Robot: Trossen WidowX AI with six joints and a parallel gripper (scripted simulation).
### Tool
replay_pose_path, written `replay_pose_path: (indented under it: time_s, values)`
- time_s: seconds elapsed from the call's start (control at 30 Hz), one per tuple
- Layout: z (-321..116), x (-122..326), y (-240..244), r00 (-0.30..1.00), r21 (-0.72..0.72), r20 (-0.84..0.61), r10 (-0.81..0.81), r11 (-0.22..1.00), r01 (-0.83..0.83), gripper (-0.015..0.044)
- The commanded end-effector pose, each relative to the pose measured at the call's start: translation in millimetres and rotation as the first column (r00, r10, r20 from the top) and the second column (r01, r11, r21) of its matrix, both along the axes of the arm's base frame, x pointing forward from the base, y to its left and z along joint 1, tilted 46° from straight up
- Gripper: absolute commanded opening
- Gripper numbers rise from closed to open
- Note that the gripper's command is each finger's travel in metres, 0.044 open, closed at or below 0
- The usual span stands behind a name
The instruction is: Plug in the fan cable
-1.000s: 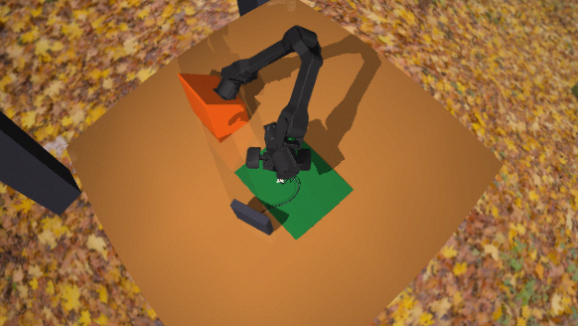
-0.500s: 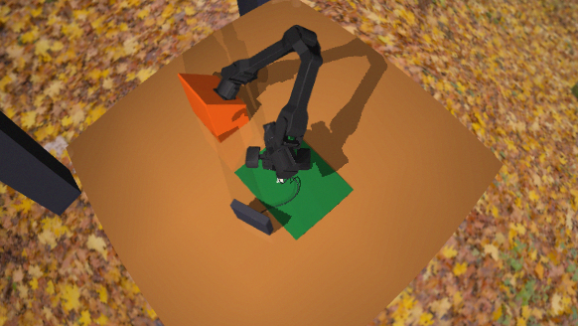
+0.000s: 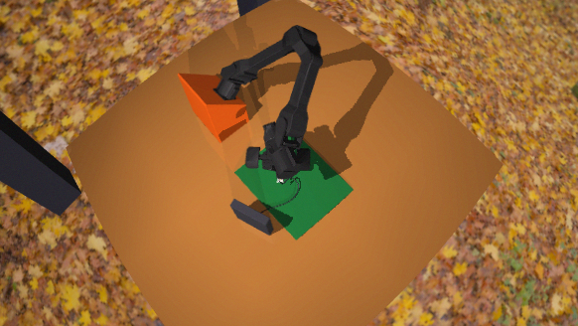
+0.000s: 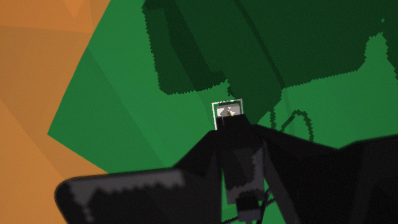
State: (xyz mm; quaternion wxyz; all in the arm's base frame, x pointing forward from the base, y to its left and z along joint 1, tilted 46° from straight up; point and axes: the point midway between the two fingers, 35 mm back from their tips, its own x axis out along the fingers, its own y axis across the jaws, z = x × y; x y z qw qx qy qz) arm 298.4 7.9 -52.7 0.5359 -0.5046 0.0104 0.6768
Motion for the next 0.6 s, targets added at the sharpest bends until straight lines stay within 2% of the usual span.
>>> replay_pose_path:
  time_s: [0.0,0.57]
  values:
    - [-0.6,0.6,0.7,1.000,0.001,0.007,0.004,1.000,-0.004,0.0000]
    - [-2.9,2.5,3.2,1.000,0.002,-0.001,-0.004,1.000,0.004,0.0000]
